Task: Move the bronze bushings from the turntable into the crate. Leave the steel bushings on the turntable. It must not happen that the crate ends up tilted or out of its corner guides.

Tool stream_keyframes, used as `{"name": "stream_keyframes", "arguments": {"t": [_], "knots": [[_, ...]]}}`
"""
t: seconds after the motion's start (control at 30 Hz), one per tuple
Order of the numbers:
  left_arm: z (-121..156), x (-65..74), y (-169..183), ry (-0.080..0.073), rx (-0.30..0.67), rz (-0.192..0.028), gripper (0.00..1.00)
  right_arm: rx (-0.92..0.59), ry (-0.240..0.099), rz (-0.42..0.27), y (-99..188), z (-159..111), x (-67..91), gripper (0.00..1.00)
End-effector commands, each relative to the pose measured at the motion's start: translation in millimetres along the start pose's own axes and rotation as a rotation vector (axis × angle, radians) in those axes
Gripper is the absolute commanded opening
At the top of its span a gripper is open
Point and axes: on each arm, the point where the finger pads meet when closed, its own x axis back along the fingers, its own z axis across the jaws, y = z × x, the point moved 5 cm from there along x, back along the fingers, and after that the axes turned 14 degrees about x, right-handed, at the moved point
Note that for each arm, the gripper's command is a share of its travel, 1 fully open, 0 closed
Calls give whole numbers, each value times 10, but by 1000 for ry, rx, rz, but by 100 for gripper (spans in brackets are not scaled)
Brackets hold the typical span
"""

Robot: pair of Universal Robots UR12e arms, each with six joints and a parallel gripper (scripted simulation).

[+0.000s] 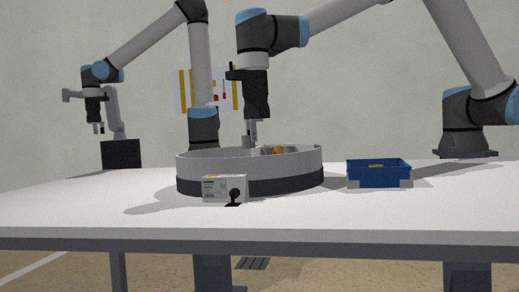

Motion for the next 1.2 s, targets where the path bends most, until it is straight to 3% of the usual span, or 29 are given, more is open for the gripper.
{"name": "stream_keyframes", "arguments": {"t": [0.0, 0.87, 1.17], "knots": [[-4, 79, -35, 7, 1, 8, 0, 1, 1, 1, 4, 5, -3, 100], [-6, 51, -32, 6, 1, 6, 0, 1, 1, 1, 4, 5, -3, 100], [-19, -94, -17, 3, 1, 2, 0, 1, 1, 1, 4, 5, -3, 100]]}}
